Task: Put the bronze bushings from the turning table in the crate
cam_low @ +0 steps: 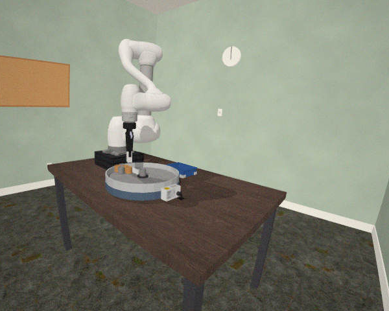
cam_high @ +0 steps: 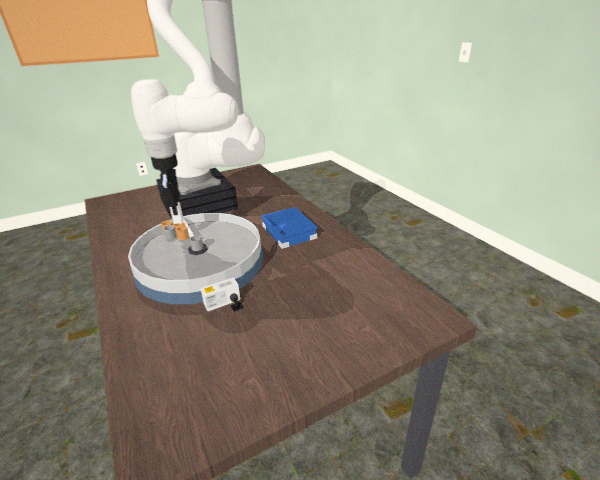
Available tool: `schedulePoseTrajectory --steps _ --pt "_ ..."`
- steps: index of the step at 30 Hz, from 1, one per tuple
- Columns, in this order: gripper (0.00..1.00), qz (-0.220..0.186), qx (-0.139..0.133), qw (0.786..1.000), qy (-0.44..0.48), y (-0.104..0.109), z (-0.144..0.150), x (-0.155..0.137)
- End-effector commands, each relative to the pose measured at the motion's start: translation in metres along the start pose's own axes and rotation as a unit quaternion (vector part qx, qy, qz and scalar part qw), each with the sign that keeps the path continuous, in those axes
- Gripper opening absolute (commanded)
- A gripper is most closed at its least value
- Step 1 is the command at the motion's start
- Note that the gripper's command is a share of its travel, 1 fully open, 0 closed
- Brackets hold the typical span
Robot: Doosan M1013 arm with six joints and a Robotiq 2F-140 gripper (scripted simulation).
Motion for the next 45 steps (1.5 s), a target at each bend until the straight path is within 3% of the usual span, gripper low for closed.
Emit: schedulePoseTrajectory --steps 1,27,34,45 --pt "0.1 0.0 0.0 1.0 0.0 0.0 0.0 0.0" --pt "0.1 0.0 0.0 1.0 0.0 0.0 0.0 0.0" --pt "0.1 0.0 0.0 1.0 0.0 -0.023 0.0 0.0" --pt "0.1 0.0 0.0 1.0 0.0 -0.023 0.0 0.0"
Point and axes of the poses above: the point where the finger pads meet when closed, its own y axis back along the fingers, its own z axis across the jaws, x = y × z, the point moved 9 cm from there along y, back along the fingers, and after that the axes turned 14 degrees about y, right-handed, at the moved point
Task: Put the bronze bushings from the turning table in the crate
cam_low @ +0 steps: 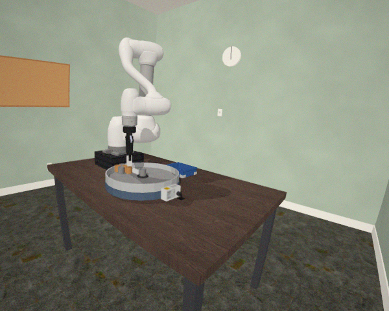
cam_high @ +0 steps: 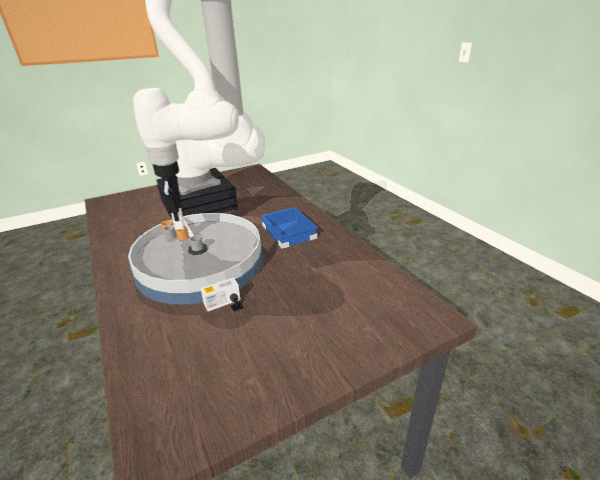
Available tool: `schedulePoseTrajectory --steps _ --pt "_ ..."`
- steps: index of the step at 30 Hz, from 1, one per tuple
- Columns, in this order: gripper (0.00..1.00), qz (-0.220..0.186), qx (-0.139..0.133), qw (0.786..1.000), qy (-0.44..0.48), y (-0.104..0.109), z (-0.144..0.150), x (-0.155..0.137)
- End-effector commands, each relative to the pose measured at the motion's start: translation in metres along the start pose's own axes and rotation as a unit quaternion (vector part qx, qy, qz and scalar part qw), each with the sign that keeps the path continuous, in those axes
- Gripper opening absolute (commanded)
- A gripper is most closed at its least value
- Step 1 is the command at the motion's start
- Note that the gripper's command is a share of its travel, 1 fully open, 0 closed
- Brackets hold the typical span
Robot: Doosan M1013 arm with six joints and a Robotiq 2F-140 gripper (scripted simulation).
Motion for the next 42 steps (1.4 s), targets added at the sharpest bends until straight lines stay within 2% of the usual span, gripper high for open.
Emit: schedulePoseTrajectory --steps 1,25,42 --pt "0.1 0.0 0.0 1.0 0.0 0.0 0.0 0.0" --pt "0.1 0.0 0.0 1.0 0.0 -0.0001 0.0 0.0" --pt "0.1 0.0 0.0 1.0 0.0 -0.008 0.0 0.0"
Point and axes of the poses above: the point where the finger pads meet when closed, its own y axis back along the fingers, its own z axis across the jaws, x = y × z, the point moved 9 cm from there along y, back along the fingers, and after that the axes turned 14 degrees about y, right-handed, at the moved point
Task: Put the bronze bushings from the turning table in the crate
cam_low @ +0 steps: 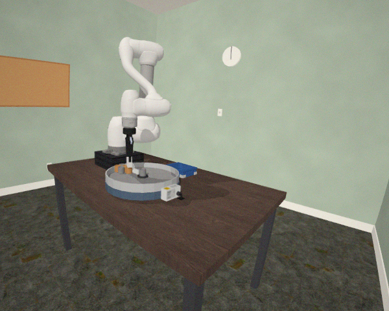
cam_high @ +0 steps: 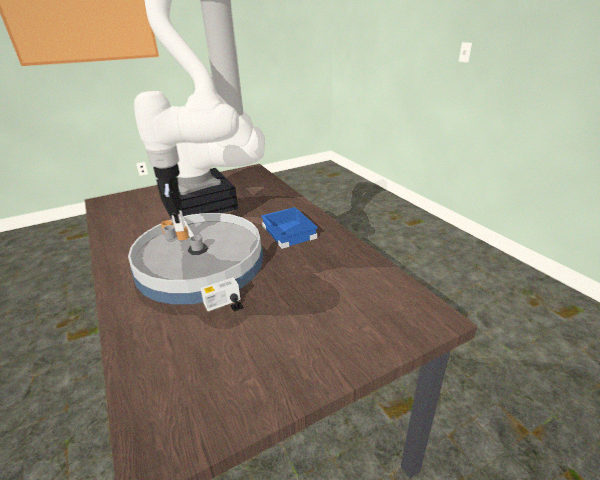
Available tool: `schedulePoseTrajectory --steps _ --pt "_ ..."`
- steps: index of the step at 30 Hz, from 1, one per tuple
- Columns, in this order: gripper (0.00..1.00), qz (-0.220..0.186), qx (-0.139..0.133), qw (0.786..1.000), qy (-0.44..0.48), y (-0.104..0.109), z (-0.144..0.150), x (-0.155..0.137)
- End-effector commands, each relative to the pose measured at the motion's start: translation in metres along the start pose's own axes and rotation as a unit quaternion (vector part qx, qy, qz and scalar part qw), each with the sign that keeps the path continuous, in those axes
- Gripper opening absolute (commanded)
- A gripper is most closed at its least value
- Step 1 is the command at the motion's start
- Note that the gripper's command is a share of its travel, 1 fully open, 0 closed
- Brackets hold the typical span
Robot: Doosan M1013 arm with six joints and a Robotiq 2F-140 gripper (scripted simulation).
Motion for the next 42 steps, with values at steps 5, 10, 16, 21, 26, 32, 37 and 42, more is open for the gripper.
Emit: schedulePoseTrajectory --steps 5,10,16,21,26,32,37,42 --pt "0.1 0.0 0.0 1.0 0.0 0.0 0.0 0.0" --pt "0.1 0.0 0.0 1.0 0.0 0.0 0.0 0.0" --pt "0.1 0.0 0.0 1.0 0.0 0.0 0.0 0.0" --pt "0.1 0.0 0.0 1.0 0.0 0.0 0.0 0.0" --pt "0.1 0.0 0.0 1.0 0.0 0.0 0.0 0.0" --pt "0.1 0.0 0.0 1.0 0.0 -0.004 0.0 0.0" --pt "0.1 0.0 0.0 1.0 0.0 -0.012 0.0 0.0" --pt "0.1 0.0 0.0 1.0 0.0 -0.012 0.0 0.0"
Point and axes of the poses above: the point where the finger pads meet when closed, its own y axis back along the fingers, its own z axis across the jaws, x = y × z, the point moved 9 cm from there along y, back along the fingers, and after that the axes turned 14 degrees about y, right-handed, at the moved point
